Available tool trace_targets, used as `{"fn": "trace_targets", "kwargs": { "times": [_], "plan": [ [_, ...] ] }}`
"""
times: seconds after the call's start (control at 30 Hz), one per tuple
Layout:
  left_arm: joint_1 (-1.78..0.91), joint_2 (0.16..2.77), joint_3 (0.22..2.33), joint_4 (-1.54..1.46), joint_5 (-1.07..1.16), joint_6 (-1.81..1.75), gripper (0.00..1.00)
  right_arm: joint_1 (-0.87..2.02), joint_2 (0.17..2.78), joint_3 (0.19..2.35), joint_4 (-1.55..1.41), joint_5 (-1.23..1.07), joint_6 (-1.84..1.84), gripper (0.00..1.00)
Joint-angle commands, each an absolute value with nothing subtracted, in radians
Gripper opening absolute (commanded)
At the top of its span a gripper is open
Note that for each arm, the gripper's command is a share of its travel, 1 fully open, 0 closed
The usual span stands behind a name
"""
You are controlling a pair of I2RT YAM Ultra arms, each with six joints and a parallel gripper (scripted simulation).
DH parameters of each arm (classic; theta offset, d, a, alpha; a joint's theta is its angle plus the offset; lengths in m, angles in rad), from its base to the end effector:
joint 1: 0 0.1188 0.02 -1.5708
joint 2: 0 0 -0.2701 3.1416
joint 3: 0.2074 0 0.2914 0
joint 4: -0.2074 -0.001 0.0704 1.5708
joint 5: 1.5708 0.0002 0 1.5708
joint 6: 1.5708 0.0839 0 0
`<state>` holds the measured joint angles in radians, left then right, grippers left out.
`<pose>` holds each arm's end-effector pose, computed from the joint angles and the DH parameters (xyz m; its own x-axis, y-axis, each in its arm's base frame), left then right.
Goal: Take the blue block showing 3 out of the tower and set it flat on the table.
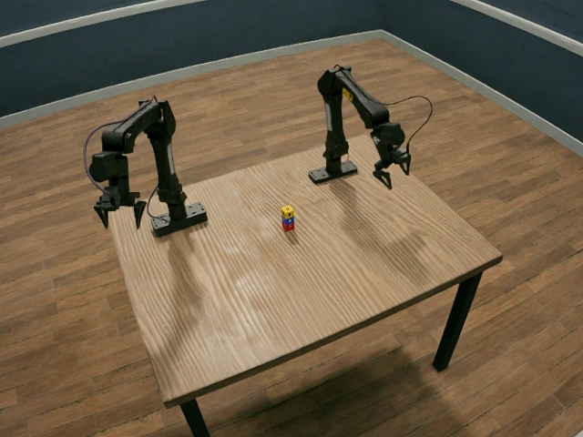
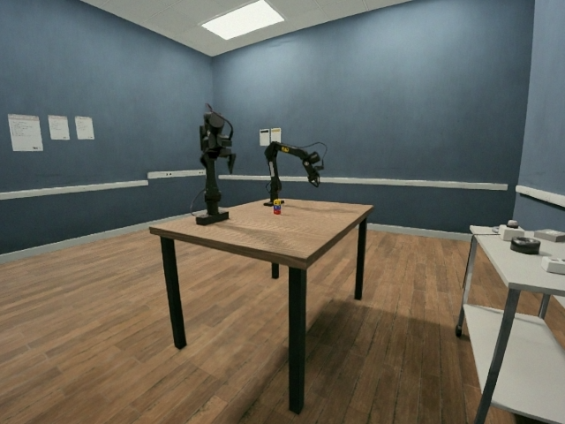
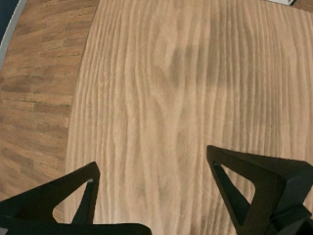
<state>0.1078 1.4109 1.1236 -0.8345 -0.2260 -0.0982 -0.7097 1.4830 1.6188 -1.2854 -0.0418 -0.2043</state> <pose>0.3293 0.0555 0.2250 -0.8716 -0.1904 -0.4518 -0.2884 0.9443 0.1583 0.2560 -0.2140 0.3451 -0.8073 0.4263 -0.4081 0.4844 0.8737 -0.0456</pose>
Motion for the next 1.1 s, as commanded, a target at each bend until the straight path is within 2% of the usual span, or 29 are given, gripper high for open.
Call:
{"fn": "trace_targets", "kwargs": {
  "times": [0.0, 0.67, 1.07],
  "plan": [
    [0.108, 1.399, 1.137, -0.832, -0.230, -0.100, 1.00, -0.710, 1.468, 1.634, -1.274, -0.045, -0.204, 1.00],
    [0.089, 1.416, 1.128, -0.812, -0.265, -0.044, 1.00, -0.692, 1.459, 1.607, -1.264, -0.071, -0.201, 1.00],
    [-0.228, 1.479, 1.103, -0.776, -0.448, 0.255, 1.00, -0.392, 1.167, 1.452, -1.225, -0.214, -0.214, 1.00]
  ]
}}
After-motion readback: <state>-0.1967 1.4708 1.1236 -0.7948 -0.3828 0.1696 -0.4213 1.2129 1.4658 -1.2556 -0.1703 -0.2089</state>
